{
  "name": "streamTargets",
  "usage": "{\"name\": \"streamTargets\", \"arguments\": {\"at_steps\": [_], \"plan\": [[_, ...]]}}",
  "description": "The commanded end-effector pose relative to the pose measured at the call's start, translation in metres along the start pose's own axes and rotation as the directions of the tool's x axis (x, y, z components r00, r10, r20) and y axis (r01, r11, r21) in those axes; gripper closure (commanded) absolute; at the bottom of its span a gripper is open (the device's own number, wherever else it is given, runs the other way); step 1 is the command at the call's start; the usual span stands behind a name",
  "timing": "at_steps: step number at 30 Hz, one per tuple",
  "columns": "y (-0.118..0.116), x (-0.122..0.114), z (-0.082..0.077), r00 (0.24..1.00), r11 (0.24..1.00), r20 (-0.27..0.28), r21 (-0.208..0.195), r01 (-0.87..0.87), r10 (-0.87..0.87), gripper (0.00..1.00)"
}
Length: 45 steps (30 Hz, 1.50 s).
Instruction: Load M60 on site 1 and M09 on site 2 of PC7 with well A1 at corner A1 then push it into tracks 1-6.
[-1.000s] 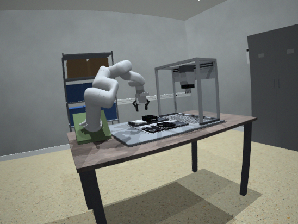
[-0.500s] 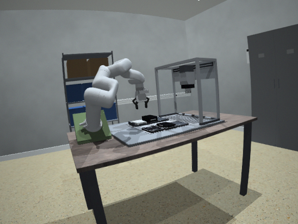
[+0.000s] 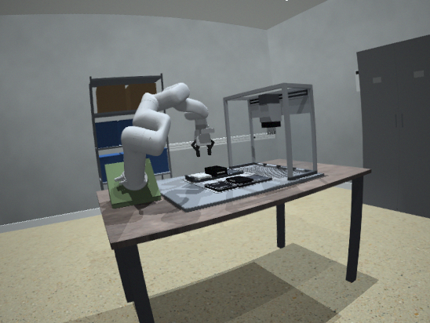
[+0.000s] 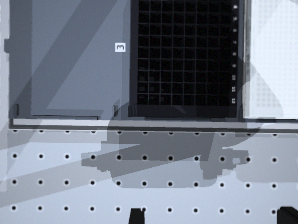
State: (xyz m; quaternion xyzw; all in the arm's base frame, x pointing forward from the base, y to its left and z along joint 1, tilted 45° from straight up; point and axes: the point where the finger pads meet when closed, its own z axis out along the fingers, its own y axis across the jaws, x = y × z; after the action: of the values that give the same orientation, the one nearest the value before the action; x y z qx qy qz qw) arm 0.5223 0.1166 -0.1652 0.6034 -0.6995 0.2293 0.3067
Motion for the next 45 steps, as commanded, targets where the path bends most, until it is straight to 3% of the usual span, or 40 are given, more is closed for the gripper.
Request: {"name": "streamTargets", "arguments": {"at_steps": [1,9,21,23,38,40,45], "plan": [[0.016,0.009,-0.004,0.991,0.991,0.006,0.009,0.135,-0.135,0.18],[0.042,0.025,-0.003,0.944,0.944,0.004,0.01,0.33,-0.33,0.18],[0.093,0.056,-0.003,0.741,0.741,0.0,0.01,0.671,-0.671,0.18],[0.093,0.056,-0.003,0.741,0.741,0.0,0.01,0.671,-0.671,0.18],[0.157,0.095,-0.002,0.329,0.329,-0.004,0.009,0.944,-0.944,0.18],[0.157,0.095,-0.002,0.329,0.329,-0.004,0.009,0.944,-0.944,0.18],[0.179,0.108,-0.002,0.167,0.167,-0.005,0.008,0.986,-0.986,0.18]]}}
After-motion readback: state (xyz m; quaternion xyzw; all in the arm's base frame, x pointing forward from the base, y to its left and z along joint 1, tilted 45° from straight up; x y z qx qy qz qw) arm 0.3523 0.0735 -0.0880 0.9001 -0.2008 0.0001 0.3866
